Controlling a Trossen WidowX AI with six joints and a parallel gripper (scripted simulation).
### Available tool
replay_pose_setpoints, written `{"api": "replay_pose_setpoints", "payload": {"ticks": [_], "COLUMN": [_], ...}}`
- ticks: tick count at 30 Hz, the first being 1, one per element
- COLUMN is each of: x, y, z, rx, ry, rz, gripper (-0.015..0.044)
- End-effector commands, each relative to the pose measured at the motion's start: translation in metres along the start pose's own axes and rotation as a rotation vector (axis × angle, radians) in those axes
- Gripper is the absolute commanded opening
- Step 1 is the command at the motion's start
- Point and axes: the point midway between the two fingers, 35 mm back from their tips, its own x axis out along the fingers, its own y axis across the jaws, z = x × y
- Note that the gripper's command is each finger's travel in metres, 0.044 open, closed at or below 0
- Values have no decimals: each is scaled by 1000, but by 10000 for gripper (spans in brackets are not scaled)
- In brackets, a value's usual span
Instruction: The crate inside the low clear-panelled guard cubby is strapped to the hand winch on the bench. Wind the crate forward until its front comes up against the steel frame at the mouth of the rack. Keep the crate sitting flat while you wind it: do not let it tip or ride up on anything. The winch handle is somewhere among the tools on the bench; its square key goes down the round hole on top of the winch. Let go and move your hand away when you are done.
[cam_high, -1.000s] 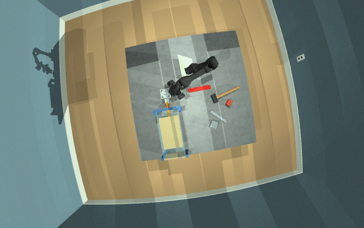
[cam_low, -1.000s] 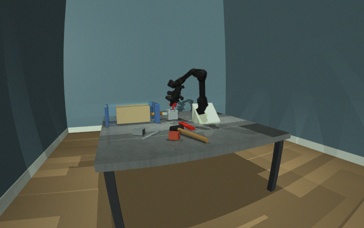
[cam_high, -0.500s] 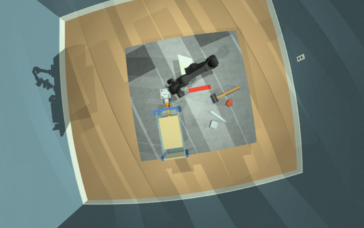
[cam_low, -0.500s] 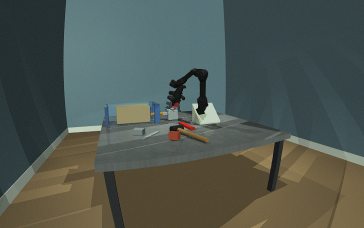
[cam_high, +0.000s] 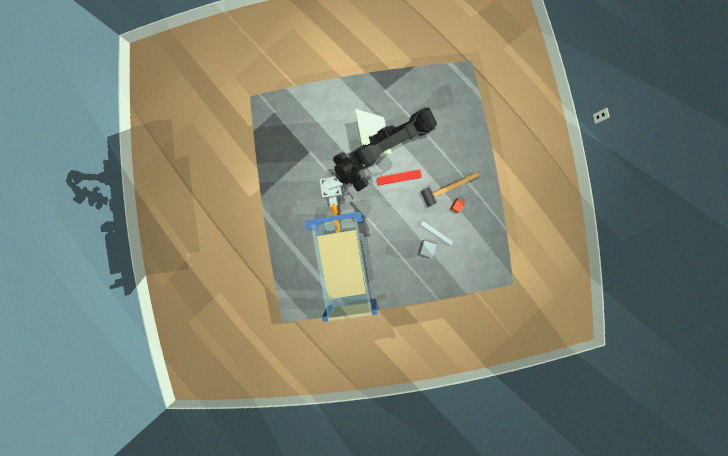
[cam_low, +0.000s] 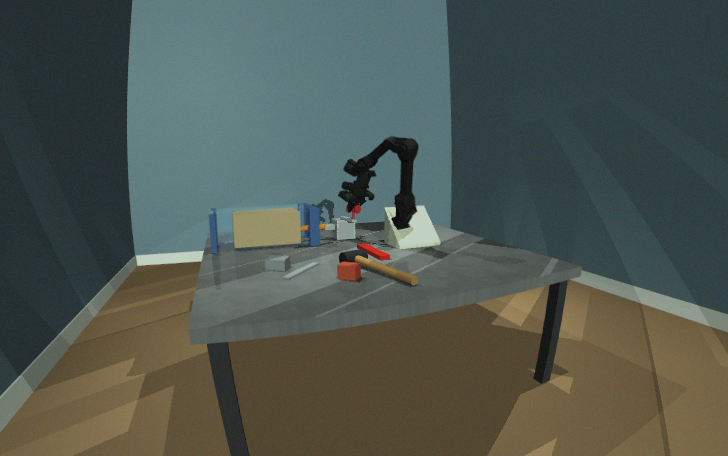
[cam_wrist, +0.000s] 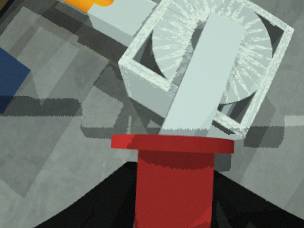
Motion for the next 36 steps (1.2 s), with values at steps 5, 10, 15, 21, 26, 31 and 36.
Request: {"api": "replay_pose_setpoints", "payload": {"ticks": [5,10,15,21,26,31,36], "x": [0,0,0,-1,-1,0,0], "y": [-19,-24,-30,-37,-43,-48,-54], "z": [-5,-6,-6,-5,-5,-4,-3], "rx": [12,12,12,13,13,13,13], "ry": [5,5,4,4,4,4,4], "rz": [-38,-39,-39,-40,-40,-41,-41], "gripper": [0,0,0,0,0,0,0]}}
